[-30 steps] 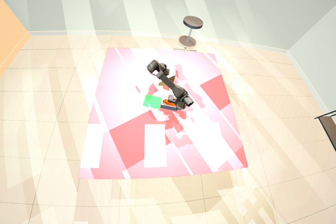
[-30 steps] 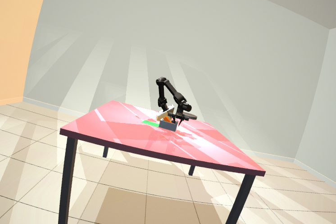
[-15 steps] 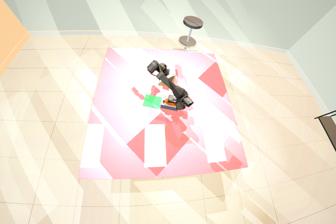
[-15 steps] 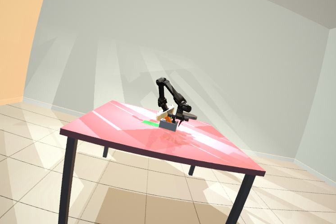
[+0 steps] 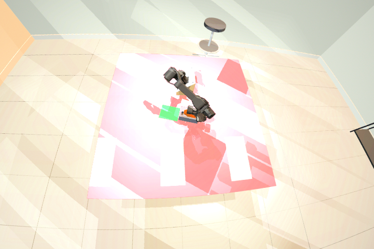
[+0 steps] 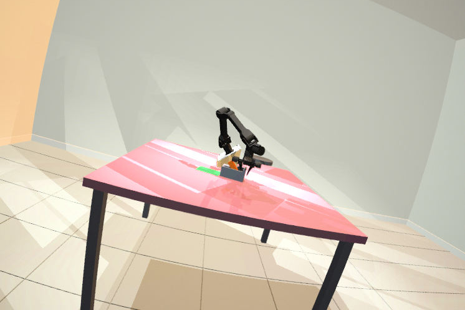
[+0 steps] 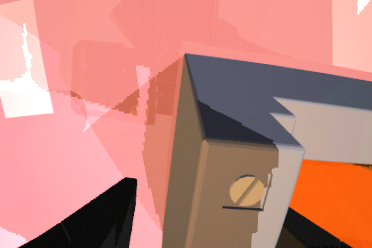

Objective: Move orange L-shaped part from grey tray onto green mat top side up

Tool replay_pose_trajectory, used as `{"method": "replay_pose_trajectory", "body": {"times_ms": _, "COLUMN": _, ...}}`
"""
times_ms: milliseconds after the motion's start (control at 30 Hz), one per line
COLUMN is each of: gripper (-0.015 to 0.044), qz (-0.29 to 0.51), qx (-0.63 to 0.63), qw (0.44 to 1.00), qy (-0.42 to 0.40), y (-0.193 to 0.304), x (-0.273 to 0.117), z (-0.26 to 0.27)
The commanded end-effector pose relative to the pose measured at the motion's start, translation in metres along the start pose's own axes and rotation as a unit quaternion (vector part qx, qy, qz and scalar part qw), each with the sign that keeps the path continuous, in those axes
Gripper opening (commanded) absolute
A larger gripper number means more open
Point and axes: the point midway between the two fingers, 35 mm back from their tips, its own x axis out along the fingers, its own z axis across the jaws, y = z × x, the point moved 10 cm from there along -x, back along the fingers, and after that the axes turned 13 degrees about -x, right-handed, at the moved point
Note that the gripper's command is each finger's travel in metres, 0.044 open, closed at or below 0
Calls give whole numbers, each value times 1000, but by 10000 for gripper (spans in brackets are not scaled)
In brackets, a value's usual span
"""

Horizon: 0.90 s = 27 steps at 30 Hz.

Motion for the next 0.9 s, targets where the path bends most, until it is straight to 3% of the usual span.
{"method": "replay_pose_trajectory", "body": {"times_ms": 0, "gripper": 180, "qz": 0, "qx": 0, "qw": 1000, "qy": 0, "y": 0, "x": -1, "z": 1}}
{"method": "replay_pose_trajectory", "body": {"times_ms": 333, "gripper": 180, "qz": 2, "qx": -2, "qw": 1000, "qy": 3, "y": -3, "x": -16, "z": 10}}
{"method": "replay_pose_trajectory", "body": {"times_ms": 567, "gripper": 180, "qz": 2, "qx": -2, "qw": 1000, "qy": 2, "y": -1, "x": -104, "z": 1}}
{"method": "replay_pose_trajectory", "body": {"times_ms": 867, "gripper": 180, "qz": -5, "qx": -5, "qw": 1000, "qy": 1, "y": -2, "x": -106, "z": 2}}
